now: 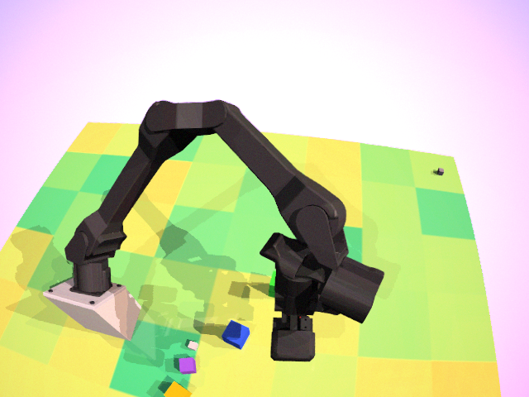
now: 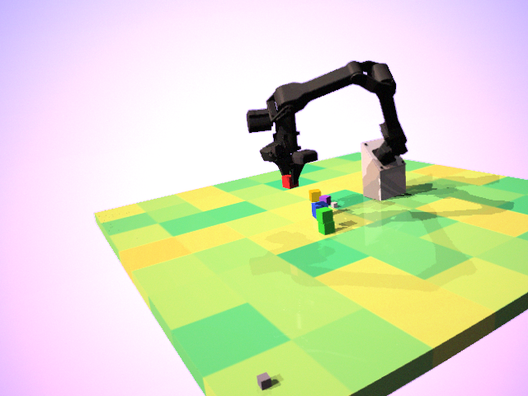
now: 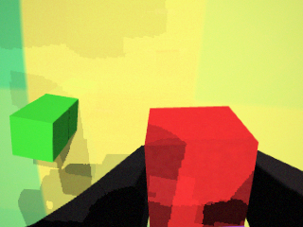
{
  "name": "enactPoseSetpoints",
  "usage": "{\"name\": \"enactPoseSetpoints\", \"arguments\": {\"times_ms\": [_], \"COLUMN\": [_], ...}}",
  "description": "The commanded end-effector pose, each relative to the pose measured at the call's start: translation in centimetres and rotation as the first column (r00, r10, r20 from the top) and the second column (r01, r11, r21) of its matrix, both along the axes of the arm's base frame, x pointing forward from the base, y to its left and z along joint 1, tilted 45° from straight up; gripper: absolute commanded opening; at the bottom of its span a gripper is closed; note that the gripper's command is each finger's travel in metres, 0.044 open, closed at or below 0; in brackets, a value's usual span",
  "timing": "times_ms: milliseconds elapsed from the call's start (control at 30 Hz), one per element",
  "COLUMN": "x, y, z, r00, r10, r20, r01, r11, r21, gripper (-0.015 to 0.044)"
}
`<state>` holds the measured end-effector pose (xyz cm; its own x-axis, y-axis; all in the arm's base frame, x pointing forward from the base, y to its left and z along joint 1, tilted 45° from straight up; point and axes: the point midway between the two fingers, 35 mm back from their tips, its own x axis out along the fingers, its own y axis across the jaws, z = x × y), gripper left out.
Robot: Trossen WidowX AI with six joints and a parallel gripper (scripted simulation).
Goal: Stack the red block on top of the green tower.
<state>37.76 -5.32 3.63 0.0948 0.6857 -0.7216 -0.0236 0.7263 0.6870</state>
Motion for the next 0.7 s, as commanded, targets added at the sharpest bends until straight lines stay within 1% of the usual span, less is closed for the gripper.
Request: {"name": "enactPoseSetpoints", "arguments": {"times_ms": [0, 467, 667], "x": [-0.3, -2.5, -2.6], "y": [1.9, 7.8, 8.3], "z": [1.9, 7.0, 7.0], "r00": [1.000, 1.000, 1.000], "r10": [-0.007, -0.004, -0.004], "r20": [0.001, 0.001, 0.001], "r01": [0.007, 0.004, 0.004], "r11": [1.000, 1.000, 1.000], "r21": [0.005, 0.018, 0.019], "gripper": [0.0000, 0.0000, 0.0000]}}
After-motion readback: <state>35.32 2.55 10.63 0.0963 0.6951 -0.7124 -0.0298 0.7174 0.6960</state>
